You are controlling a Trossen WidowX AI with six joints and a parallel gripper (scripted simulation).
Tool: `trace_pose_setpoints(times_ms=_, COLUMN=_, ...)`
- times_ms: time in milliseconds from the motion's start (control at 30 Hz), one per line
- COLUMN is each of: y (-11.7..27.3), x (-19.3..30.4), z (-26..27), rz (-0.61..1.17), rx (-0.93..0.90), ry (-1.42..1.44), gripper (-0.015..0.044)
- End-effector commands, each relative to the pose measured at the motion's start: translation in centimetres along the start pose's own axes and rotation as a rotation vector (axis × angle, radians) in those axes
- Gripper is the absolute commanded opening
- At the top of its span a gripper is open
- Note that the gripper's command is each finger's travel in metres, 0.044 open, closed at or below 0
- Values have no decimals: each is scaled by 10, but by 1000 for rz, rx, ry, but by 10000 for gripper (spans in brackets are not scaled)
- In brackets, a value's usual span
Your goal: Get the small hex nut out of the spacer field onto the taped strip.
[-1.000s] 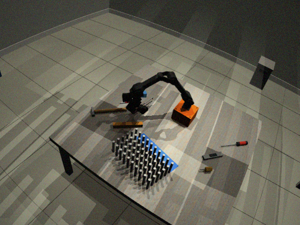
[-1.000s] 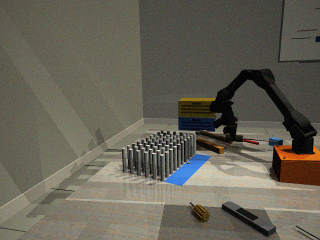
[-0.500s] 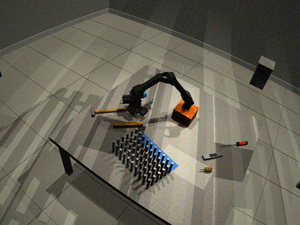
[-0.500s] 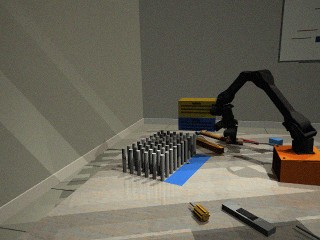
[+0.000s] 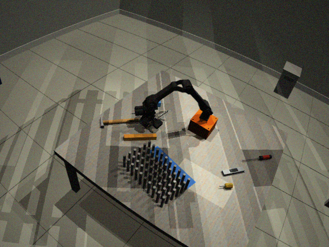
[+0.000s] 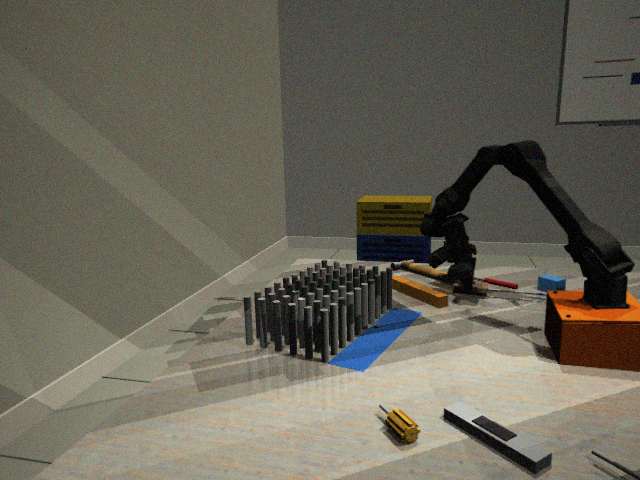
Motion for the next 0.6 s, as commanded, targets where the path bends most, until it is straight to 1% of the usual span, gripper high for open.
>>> trace_pose_setpoints(times_ms=0, y=-5, x=1, z=2, rz=11, rx=-4, ry=-2, gripper=0)
trace_pose_setpoints(times_ms=33, y=-5, x=1, z=2, rz=11, rx=-4, ry=-2, gripper=0)
trace_pose_setpoints(times_ms=567, y=-1, x=0, z=1, rz=2, rx=-1, ry=0, gripper=420)
Point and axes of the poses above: the point midway between the two fingers, 35 mm back from their tips, its own y axis back along the fingers, its own z axis across the jaws, x = y × z, the point moved 3 cm from there along y, back along the fingers, and after that the axes turned 2 degrees about y, right-handed, at the moved point
